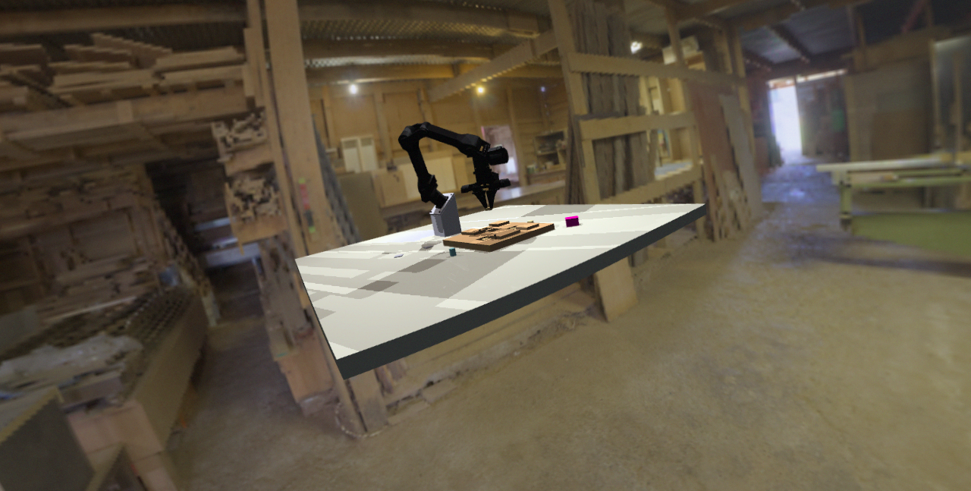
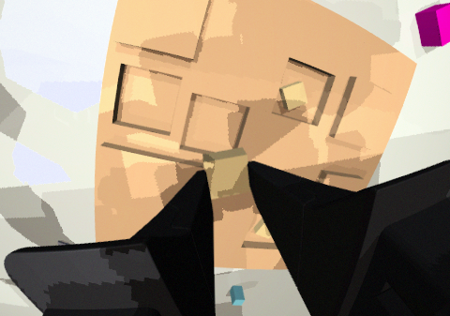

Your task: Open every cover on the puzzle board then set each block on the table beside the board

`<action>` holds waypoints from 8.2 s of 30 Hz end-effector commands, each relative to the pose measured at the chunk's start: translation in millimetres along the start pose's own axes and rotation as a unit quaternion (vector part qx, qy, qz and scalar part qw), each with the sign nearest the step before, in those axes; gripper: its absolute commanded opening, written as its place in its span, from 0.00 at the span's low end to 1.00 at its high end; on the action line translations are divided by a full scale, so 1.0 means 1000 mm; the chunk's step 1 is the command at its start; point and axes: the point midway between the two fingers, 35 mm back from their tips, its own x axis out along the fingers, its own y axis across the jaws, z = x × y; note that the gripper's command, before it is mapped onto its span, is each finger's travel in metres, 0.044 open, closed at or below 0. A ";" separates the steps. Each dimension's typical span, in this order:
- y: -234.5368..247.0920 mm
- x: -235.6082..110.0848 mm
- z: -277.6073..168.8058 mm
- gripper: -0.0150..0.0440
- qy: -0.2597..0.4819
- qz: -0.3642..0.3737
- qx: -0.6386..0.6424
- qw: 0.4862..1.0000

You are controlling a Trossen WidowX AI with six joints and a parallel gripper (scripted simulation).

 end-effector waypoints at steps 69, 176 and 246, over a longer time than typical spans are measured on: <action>-0.019 0.007 0.216 0.39 -0.009 -0.004 0.003 1.000; -0.037 0.010 0.182 0.56 -0.021 -0.006 0.136 0.990; -0.043 0.029 -0.134 0.25 0.000 -0.001 0.909 0.418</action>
